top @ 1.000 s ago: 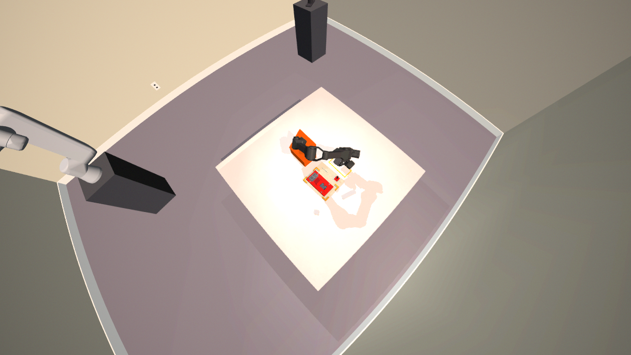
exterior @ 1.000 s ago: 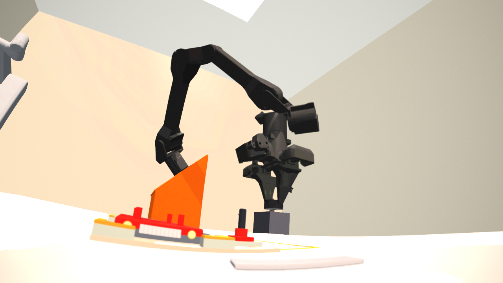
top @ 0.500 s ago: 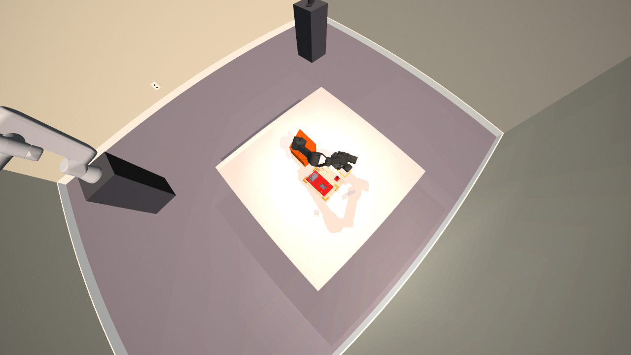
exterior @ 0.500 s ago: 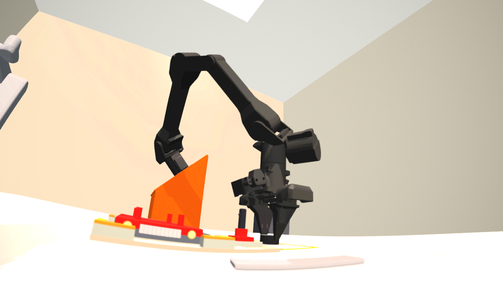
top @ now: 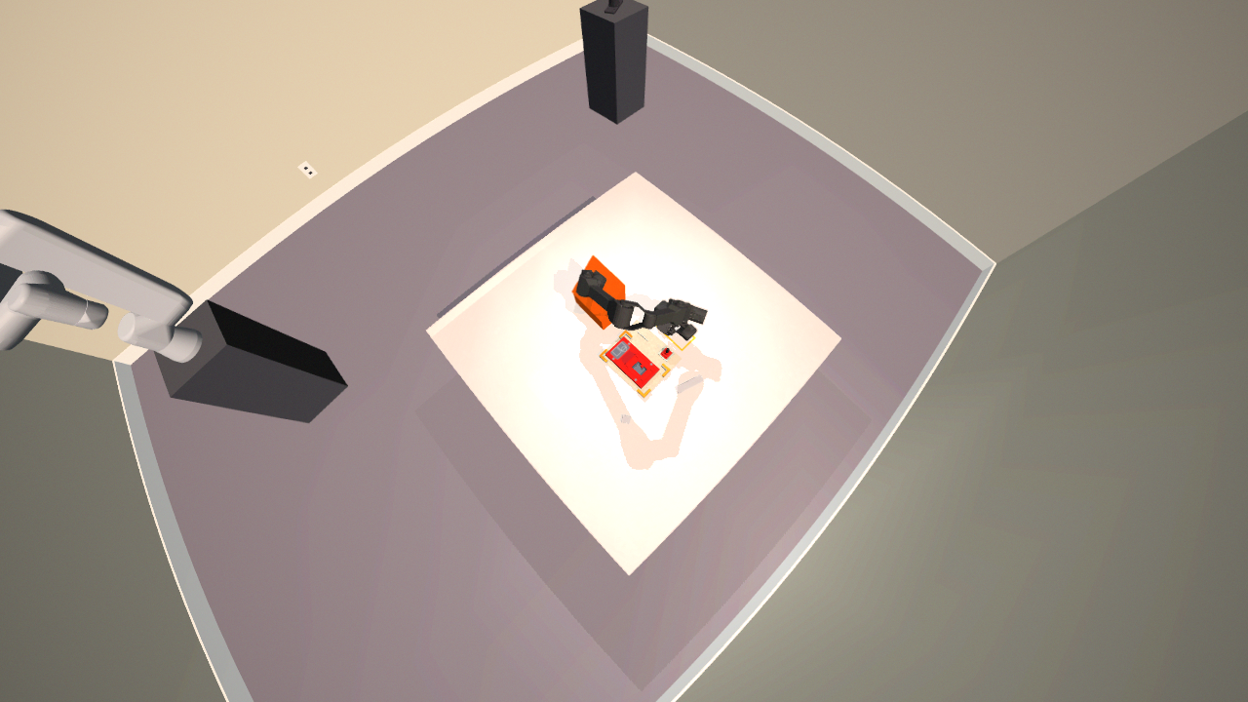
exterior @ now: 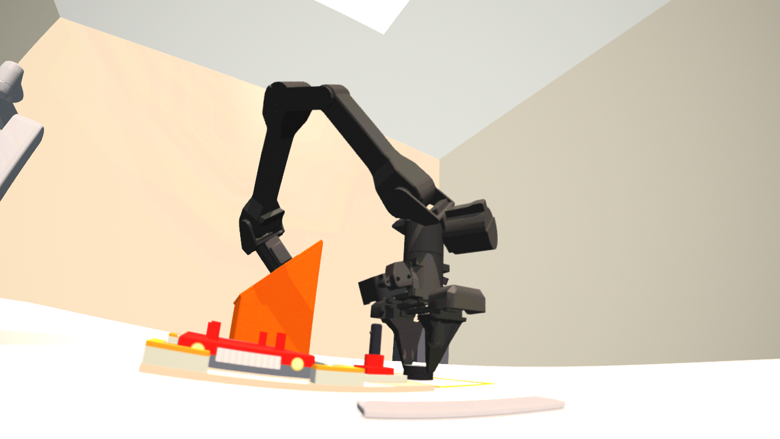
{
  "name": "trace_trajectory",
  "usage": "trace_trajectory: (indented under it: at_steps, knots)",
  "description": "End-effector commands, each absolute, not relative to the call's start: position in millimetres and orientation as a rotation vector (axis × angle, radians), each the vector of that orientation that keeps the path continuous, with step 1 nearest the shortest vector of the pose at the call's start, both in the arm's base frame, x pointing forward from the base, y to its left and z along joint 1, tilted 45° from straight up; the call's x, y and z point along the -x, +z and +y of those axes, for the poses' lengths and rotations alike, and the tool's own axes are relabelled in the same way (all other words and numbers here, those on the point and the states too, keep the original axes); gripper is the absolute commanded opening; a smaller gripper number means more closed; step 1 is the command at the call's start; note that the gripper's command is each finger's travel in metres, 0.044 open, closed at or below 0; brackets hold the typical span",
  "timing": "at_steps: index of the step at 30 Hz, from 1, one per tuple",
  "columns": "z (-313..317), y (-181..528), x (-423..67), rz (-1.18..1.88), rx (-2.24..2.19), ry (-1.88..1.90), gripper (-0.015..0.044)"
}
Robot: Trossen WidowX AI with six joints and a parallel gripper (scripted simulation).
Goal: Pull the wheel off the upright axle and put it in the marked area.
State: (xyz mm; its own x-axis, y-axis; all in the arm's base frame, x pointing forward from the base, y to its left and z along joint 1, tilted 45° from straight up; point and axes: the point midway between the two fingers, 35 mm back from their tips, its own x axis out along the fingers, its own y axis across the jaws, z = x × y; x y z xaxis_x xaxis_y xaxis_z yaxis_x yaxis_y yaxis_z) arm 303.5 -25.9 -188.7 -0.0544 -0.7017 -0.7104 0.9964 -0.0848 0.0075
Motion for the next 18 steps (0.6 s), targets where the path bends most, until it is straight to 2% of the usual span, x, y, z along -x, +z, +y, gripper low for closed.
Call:
trace_trajectory:
  at_steps: [1,10,15,18]
  knots:
    - [-13.7,-177.8,-306.6,0.59,-0.662,-1.553,0.03]
    - [16.5,-147.4,-307.8,0.591,-0.657,-1.553,0.03]
    - [21.0,-133.2,-284.1,0.595,-0.655,-1.546,0.0431]
    - [26.9,-115.7,-261.4,0.597,-0.656,-1.549,0.044]
